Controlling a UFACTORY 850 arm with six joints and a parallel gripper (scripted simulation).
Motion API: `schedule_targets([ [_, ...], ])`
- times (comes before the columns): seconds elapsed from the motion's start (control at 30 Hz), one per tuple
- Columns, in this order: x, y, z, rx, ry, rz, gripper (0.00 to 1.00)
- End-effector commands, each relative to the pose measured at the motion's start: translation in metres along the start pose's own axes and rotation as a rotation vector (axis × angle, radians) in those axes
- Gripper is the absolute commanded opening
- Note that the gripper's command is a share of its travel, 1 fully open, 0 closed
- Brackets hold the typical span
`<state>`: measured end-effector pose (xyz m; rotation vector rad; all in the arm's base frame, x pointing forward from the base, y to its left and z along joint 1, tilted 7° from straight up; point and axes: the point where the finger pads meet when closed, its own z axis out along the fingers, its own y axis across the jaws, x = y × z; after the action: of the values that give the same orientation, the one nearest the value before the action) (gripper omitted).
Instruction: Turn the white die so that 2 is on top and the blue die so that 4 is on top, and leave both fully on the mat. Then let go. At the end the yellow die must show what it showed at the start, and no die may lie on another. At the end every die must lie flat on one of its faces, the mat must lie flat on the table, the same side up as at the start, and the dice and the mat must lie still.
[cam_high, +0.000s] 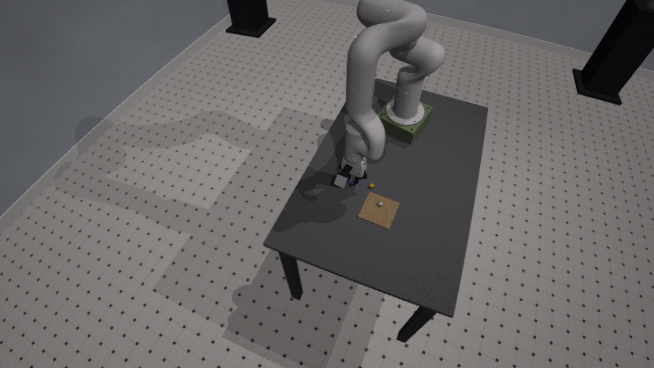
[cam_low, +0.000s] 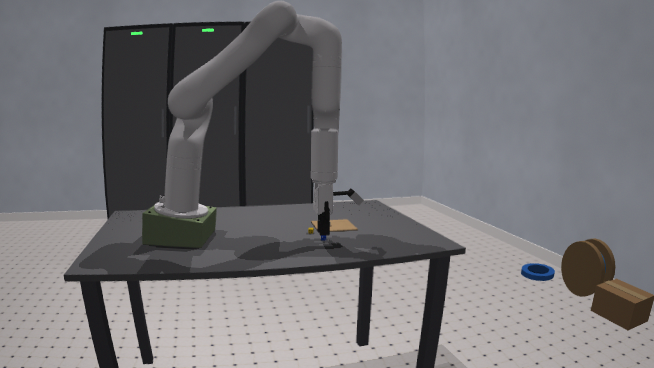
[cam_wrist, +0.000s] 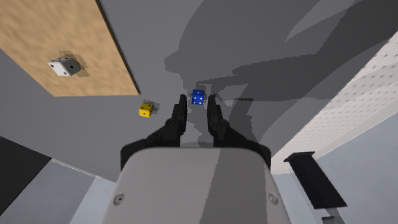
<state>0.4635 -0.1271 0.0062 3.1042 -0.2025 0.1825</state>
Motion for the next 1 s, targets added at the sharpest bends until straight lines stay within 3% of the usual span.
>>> schedule_targets([
  [0.0, 0.001, 0.0, 0.001, -0.001, 0.001, 0.0, 0.31],
  [0.97, 0.001, 0.0, 0.019, -0.001, 0.001, 0.0, 0.31],
])
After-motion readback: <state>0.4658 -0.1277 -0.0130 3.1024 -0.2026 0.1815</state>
